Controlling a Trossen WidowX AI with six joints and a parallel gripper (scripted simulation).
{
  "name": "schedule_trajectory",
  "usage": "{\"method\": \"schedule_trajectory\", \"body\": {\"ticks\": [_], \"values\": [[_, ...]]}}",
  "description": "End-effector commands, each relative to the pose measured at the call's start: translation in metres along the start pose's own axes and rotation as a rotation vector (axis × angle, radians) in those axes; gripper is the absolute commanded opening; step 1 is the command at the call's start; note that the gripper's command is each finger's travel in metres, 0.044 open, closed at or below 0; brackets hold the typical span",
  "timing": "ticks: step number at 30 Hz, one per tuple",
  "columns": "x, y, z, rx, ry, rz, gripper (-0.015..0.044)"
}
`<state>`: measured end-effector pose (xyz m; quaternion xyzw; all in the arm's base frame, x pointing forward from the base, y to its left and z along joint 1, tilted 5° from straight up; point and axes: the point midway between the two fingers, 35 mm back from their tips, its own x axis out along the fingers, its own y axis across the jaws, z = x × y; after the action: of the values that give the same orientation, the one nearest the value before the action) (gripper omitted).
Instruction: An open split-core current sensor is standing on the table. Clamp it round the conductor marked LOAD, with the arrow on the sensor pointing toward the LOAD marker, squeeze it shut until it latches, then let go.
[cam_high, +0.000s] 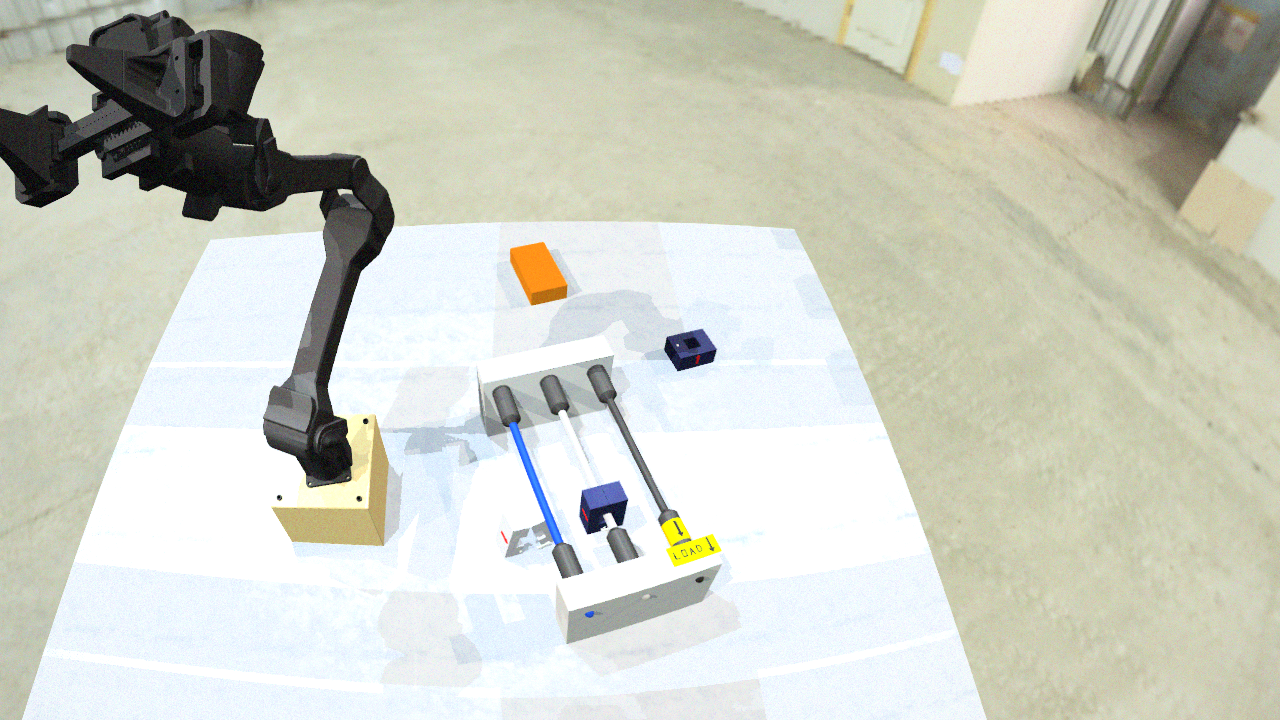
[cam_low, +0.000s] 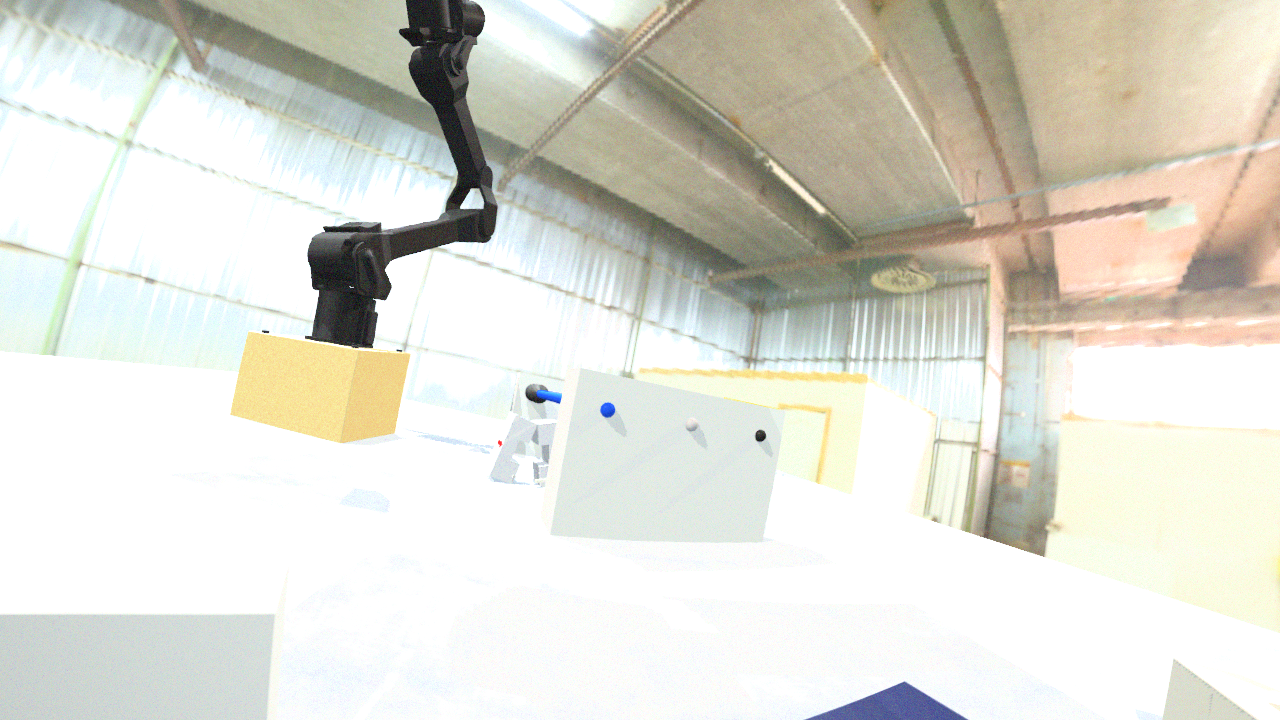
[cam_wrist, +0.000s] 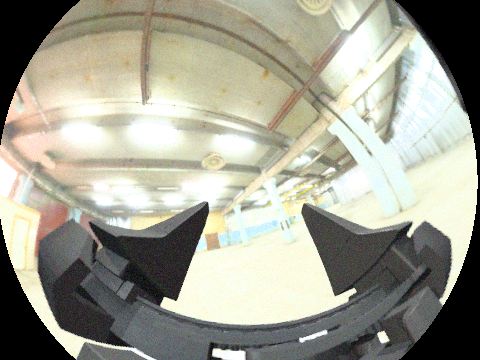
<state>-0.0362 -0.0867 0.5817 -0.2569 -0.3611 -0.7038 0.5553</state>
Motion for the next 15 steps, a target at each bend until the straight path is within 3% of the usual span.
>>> {"method": "schedule_trajectory", "body": {"ticks": [1,8,15], "values": [[0.01,0.012,-0.051,0.102,0.145,0.117,0.044],[-0.001,0.059,-0.114,0.27,0.34,0.323,0.044],[-0.041,0.128,-0.157,0.403,0.52,0.574,0.044]]}}
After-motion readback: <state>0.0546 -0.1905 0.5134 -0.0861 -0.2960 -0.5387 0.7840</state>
